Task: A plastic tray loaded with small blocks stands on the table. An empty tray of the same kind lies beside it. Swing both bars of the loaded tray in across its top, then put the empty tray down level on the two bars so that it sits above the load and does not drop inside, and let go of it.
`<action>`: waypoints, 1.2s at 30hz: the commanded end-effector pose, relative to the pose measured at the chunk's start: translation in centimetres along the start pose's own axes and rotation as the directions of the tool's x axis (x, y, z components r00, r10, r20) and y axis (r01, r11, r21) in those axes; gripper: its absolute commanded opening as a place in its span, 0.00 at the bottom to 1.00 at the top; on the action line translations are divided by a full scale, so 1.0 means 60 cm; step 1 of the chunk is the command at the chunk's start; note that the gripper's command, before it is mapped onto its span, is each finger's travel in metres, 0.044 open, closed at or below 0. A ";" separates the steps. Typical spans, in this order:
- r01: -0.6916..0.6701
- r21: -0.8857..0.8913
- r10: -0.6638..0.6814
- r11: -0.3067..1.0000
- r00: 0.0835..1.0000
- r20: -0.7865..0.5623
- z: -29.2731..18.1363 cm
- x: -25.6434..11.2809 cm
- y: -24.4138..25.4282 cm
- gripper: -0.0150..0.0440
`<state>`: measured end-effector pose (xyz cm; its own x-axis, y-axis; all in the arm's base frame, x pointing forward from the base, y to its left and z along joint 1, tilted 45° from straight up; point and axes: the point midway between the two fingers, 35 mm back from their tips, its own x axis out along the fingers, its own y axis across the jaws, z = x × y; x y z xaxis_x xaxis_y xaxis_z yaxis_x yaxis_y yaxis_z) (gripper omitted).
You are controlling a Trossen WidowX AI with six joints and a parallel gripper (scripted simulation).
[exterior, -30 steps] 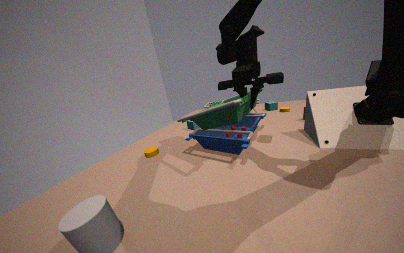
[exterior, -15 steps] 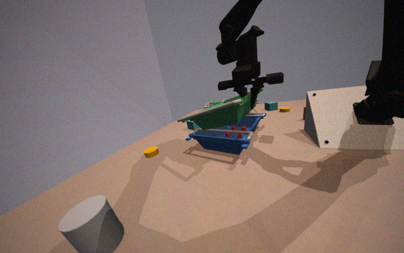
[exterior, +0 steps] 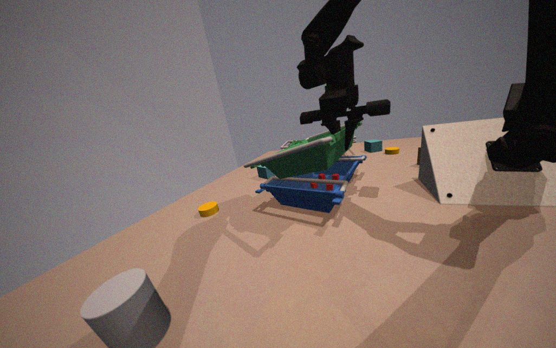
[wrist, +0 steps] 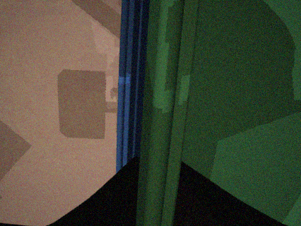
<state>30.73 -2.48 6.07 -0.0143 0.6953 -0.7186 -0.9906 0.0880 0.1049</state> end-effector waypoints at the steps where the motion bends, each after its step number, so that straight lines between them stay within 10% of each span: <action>1: -0.001 0.000 0.001 1.000 1.000 0.000 0.000 0.001 0.000 0.25; 36: -0.020 -0.003 0.020 1.000 1.000 0.006 0.009 0.021 0.009 0.25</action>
<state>30.44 -1.92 5.67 -0.0132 0.6954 -0.7185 -0.9902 0.0910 0.1063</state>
